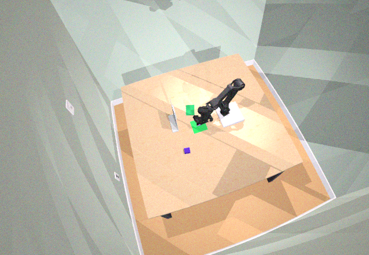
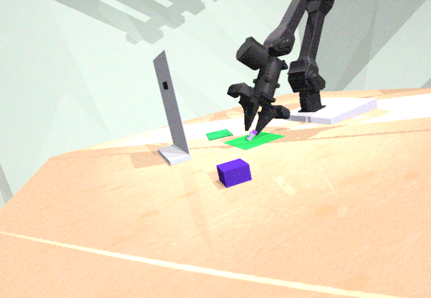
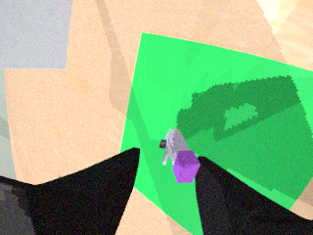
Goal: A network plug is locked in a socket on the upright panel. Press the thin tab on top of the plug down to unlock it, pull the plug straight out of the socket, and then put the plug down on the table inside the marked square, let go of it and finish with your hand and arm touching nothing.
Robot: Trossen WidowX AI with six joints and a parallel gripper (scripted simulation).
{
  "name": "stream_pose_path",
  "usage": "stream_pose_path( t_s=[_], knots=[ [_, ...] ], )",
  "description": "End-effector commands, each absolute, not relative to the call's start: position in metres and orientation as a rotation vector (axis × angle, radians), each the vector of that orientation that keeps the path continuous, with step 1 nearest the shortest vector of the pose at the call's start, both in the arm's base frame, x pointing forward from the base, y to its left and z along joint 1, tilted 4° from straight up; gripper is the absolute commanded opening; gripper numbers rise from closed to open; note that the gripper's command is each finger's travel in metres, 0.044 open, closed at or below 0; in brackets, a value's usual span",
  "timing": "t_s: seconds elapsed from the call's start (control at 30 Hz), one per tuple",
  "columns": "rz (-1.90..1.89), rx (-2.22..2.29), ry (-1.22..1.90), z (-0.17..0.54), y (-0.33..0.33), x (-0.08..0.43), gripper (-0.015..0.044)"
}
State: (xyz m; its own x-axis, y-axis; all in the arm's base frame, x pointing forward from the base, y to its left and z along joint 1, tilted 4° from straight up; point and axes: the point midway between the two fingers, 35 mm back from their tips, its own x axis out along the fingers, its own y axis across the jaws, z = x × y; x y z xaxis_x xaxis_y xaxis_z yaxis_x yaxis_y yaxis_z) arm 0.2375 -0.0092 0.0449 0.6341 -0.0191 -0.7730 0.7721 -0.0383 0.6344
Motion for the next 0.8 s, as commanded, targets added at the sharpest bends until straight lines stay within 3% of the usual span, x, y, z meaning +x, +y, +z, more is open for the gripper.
stream_pose_path(
  t_s=[0.0, 0.77],
  knots=[
    [-0.717, 1.486, 0.663, 0.049, -0.009, 0.236, 0.0156],
    [-0.72, 1.485, 0.661, 0.063, -0.01, 0.225, 0.0156]
  ],
)
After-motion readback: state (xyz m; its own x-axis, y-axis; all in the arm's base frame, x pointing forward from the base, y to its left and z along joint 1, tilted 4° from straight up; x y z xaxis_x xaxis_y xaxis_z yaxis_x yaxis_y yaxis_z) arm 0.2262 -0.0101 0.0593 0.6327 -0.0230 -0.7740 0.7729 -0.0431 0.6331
